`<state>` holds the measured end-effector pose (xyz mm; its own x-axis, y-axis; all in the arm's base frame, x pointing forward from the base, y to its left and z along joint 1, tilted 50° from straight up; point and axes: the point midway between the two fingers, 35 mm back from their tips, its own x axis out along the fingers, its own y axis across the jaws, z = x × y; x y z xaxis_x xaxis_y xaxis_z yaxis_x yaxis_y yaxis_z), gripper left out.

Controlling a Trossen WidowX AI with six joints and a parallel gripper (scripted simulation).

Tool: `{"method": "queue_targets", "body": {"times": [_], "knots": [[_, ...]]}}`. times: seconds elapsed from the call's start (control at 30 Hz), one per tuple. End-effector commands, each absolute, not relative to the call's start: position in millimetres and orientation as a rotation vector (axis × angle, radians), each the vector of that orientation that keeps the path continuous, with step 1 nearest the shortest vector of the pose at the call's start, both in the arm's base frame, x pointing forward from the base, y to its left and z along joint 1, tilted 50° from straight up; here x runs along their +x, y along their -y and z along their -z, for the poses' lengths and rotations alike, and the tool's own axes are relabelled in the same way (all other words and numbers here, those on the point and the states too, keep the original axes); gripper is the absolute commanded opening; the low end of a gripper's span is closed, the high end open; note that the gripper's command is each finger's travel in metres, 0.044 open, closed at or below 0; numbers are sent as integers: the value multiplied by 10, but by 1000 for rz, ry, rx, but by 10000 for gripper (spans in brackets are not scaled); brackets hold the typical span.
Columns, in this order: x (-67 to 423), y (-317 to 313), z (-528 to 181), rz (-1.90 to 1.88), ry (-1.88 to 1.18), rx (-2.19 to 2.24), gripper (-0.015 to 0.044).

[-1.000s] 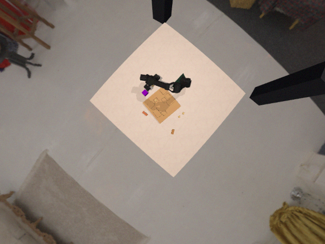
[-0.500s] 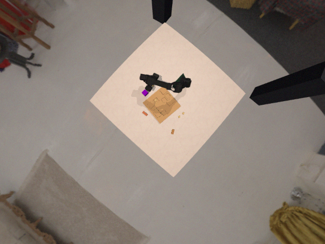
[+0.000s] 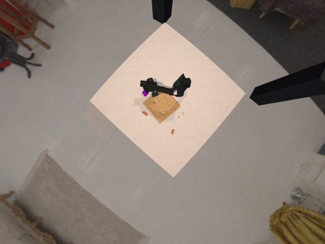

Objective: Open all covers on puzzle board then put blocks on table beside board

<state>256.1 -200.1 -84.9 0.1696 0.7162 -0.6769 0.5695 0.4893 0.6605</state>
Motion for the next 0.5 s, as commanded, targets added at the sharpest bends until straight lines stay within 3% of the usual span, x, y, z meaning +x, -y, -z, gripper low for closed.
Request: {"method": "queue_targets", "body": {"times": [0.0,0.47], "knots": [[2940,1744,491,-740,-1199,454,0],[3193,1501,214,-1099,-860,-112,0]]}}
